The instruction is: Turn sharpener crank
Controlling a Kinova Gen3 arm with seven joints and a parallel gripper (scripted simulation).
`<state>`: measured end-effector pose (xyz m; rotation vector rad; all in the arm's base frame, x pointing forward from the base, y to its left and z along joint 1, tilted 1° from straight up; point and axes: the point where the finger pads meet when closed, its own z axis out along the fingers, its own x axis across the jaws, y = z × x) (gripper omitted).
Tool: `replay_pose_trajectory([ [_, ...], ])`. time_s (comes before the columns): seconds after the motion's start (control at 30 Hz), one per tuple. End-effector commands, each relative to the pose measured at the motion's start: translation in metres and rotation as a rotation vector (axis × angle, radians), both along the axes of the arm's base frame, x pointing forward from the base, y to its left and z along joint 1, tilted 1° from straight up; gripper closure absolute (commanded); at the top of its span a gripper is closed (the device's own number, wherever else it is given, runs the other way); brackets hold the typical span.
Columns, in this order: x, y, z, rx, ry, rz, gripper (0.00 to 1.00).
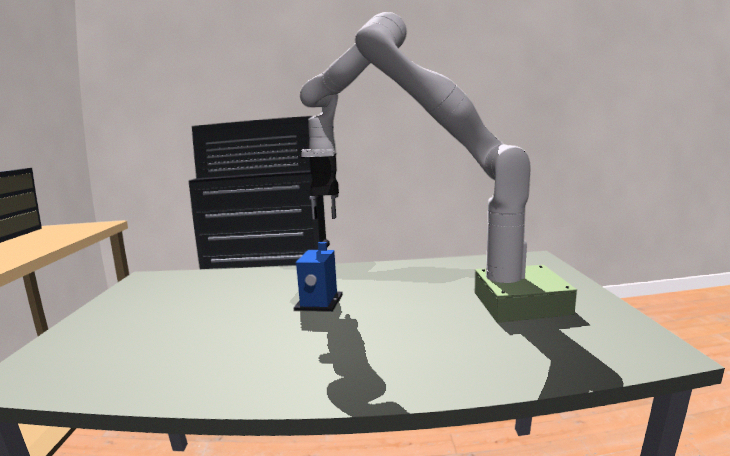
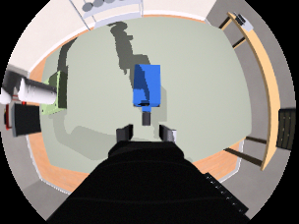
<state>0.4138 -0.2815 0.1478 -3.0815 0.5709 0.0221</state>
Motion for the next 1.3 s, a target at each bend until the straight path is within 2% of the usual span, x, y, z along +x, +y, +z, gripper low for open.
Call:
replay_pose_trajectory([
  [0.0,0.000,0.000,0.001,-0.001,-0.002,0.000,0.03],
  [0.73,0.000,0.000,-0.012,0.000,-0.002,0.000,0.03],
  [1.27,0.000,0.001,-0.035,0.000,-0.002,0.000,0.03],
])
